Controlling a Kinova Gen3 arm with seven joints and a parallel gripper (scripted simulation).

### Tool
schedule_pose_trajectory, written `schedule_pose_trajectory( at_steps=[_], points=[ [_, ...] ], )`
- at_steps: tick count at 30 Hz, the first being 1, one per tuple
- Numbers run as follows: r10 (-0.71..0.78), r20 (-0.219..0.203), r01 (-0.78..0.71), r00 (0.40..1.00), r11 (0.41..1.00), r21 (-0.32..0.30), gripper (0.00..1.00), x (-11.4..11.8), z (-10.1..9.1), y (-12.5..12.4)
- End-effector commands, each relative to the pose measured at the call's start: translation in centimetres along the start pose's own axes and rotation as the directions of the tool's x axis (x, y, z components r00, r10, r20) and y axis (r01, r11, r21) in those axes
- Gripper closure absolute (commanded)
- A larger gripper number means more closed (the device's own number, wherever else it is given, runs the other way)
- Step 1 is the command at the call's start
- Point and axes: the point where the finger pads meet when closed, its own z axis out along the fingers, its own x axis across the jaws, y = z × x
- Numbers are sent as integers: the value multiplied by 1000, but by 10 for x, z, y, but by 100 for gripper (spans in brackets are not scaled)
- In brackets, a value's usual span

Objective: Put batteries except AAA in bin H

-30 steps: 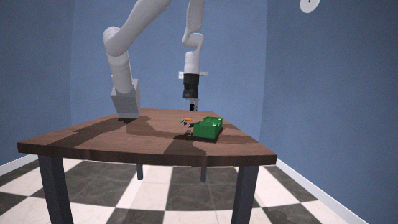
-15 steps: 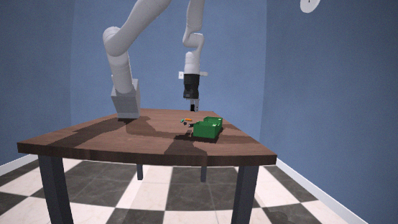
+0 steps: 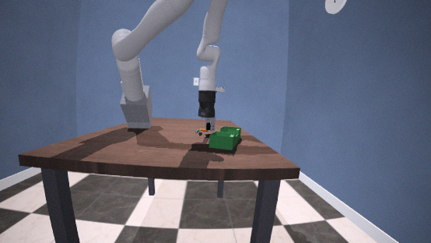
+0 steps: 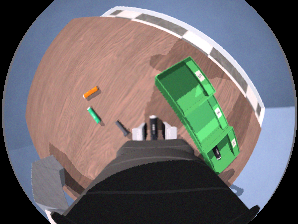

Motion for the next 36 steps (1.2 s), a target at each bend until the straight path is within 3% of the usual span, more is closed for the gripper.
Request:
schedule_pose_trajectory(
  at_steps=[1, 36],
  points=[
    [4, 3, -4, 1000, 1000, -16, 40, -3, 18, 7],
    [1, 0, -1, 1000, 1000, -15, 40, -1, 28, 3]
  ],
)
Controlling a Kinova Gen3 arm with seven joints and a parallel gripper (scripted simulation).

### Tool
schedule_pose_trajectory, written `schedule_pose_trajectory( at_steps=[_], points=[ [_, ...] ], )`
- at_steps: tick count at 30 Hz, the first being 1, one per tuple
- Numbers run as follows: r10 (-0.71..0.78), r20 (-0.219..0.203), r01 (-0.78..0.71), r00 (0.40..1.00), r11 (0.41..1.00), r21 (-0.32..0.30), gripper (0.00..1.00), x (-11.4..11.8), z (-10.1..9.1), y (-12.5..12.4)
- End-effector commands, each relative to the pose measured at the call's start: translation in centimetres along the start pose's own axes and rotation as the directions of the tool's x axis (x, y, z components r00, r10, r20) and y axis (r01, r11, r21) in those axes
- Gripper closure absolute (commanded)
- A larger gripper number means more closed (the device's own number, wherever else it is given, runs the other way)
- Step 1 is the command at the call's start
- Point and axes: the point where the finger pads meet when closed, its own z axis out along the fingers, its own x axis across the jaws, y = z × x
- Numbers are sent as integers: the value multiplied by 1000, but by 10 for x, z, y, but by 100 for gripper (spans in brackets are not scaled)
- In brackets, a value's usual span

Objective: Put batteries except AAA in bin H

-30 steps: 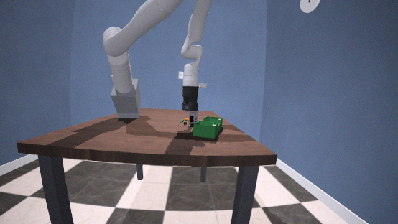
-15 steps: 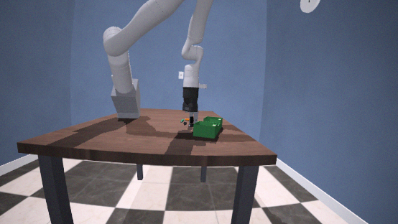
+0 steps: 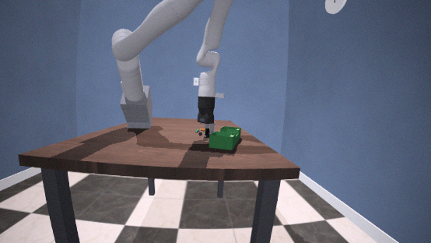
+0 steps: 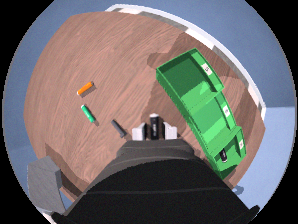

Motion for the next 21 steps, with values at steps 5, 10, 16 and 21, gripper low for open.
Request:
schedule_pose_trajectory(
  at_steps=[5, 10, 16, 21],
  points=[
    [3, -1, -3, 1000, 1000, -1, 40, 0, 1, -1],
    [3, -1, -3, 1000, 1000, -1, 69, 0, 1, -1],
    [3, -1, -3, 1000, 1000, -1, 69, 0, 1, -1],
    [3, -1, -3, 1000, 1000, -1, 69, 0, 1, -1]
  ],
)
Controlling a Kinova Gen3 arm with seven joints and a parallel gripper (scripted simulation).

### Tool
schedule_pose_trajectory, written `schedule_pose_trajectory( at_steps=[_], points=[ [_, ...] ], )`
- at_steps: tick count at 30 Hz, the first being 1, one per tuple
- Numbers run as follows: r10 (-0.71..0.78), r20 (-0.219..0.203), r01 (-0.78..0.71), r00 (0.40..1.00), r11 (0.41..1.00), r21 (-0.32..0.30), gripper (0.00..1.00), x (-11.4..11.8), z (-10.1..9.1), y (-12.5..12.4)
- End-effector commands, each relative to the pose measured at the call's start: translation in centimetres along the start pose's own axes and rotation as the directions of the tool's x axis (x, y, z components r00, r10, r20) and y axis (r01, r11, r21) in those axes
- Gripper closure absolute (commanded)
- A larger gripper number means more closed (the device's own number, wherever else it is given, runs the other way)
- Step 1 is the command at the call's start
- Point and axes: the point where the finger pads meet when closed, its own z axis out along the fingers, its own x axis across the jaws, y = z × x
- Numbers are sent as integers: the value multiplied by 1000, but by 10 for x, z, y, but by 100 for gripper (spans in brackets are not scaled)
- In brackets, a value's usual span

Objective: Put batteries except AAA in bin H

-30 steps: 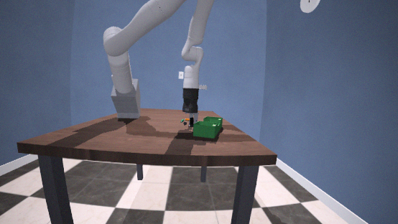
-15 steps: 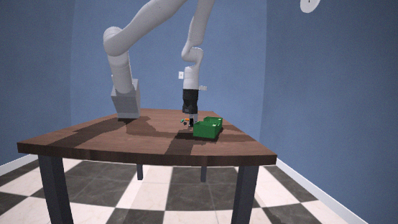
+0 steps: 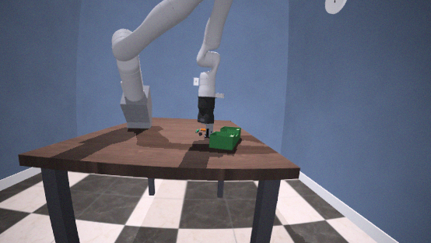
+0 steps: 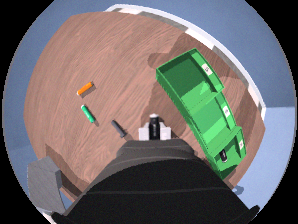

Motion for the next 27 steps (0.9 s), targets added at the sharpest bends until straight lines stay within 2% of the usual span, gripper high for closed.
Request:
schedule_pose_trajectory(
  at_steps=[1, 18, 27],
  points=[
    [3, -1, -3, 1000, 1000, -1, 69, 0, 1, -1],
    [3, -1, -3, 1000, 1000, -1, 69, 0, 1, -1],
    [0, -3, 0, 1000, 1000, 0, 69, 1, -31, -2]
  ],
)
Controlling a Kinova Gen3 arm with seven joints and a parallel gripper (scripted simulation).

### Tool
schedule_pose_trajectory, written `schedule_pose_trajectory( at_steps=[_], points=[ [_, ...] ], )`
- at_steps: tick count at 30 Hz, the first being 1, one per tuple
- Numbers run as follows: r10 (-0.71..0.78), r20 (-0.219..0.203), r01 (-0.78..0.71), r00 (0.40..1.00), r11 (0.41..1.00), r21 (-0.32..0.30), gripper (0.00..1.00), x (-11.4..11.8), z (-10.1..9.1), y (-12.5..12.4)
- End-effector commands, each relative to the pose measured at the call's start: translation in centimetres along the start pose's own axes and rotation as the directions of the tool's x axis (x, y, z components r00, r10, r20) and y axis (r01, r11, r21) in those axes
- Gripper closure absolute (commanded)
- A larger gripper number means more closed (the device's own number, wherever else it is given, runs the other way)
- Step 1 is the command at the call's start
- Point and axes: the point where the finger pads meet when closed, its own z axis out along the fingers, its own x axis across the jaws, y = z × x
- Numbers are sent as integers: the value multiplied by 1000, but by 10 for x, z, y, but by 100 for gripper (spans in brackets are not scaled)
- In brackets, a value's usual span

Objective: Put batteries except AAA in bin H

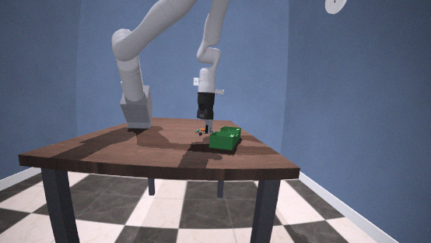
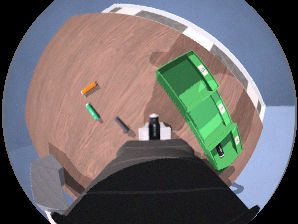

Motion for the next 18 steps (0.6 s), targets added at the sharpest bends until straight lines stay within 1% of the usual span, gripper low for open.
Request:
schedule_pose_trajectory(
  at_steps=[1, 5, 7, 11, 18],
  points=[
    [-6, -4, 6, 1000, 1000, 17, 69, 2, -17, -7],
    [-6, -3, 6, 1000, 1000, 16, 69, 2, -31, -6],
    [-6, -3, 6, 1000, 1000, 16, 69, 2, -31, -6],
    [-6, -3, 6, 1000, 1000, 16, 69, 1, -44, -6],
    [-8, -1, 8, 1000, 1000, 19, 69, 1, -43, -6]
  ],
)
